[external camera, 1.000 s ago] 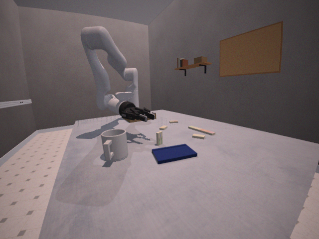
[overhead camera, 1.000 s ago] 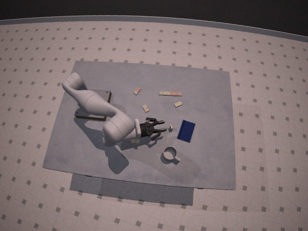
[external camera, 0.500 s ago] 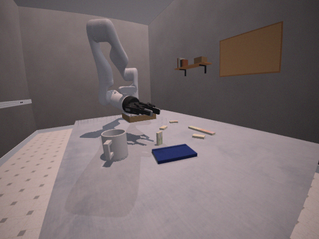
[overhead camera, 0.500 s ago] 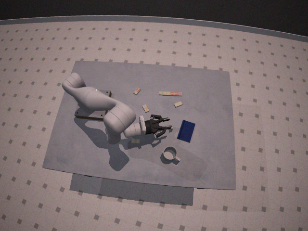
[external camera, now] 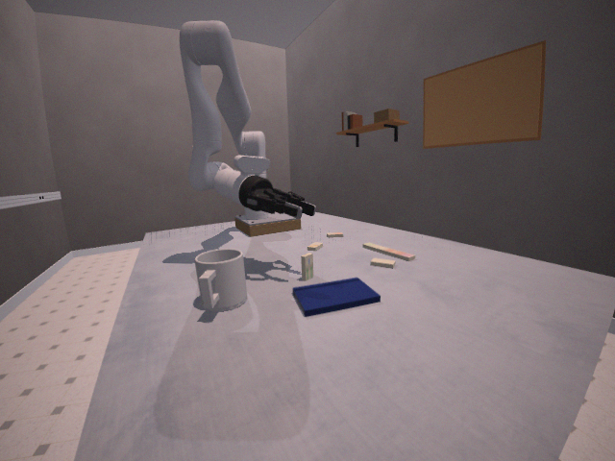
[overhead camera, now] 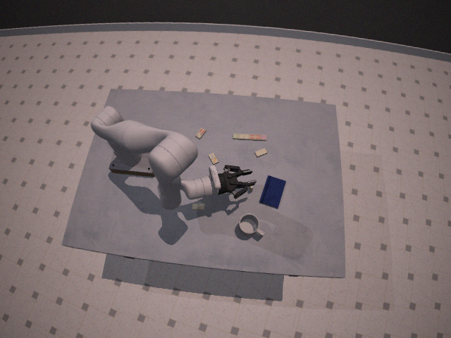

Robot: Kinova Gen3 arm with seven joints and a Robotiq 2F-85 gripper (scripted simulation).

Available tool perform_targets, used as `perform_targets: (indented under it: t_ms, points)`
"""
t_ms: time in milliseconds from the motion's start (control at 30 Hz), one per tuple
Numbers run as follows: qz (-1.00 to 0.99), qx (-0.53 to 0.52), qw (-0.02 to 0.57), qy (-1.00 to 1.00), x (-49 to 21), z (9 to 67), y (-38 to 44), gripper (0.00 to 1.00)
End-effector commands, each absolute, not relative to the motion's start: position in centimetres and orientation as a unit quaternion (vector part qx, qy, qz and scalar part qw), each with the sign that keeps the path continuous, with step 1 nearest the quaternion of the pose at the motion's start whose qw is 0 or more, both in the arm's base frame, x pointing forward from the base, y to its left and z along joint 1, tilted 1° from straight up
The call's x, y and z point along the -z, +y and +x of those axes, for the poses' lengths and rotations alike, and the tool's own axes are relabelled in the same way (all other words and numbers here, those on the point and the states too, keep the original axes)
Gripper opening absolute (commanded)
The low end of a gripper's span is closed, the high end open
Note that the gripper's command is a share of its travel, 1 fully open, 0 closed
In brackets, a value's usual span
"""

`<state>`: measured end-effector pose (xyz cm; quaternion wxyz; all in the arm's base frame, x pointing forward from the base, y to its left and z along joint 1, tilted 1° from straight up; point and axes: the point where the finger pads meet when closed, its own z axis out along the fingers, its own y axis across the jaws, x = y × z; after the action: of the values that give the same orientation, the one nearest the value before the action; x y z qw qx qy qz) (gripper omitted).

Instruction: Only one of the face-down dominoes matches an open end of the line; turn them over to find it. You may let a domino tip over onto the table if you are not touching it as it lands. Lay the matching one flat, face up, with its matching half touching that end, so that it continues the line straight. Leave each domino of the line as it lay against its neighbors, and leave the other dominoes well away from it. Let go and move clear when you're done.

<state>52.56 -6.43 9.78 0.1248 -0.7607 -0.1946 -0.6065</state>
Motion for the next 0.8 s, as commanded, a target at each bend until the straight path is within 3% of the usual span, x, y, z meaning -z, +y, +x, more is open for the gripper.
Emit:
perform_targets:
  t_ms: [0, 767]
  points:
    - [-0.769, 0.589, 0.120, -0.218, -9.85, 52.63, -6.38, 0.47]
    - [-0.798, 0.494, 0.093, -0.332, -9.83, 52.85, -5.94, 0.47]
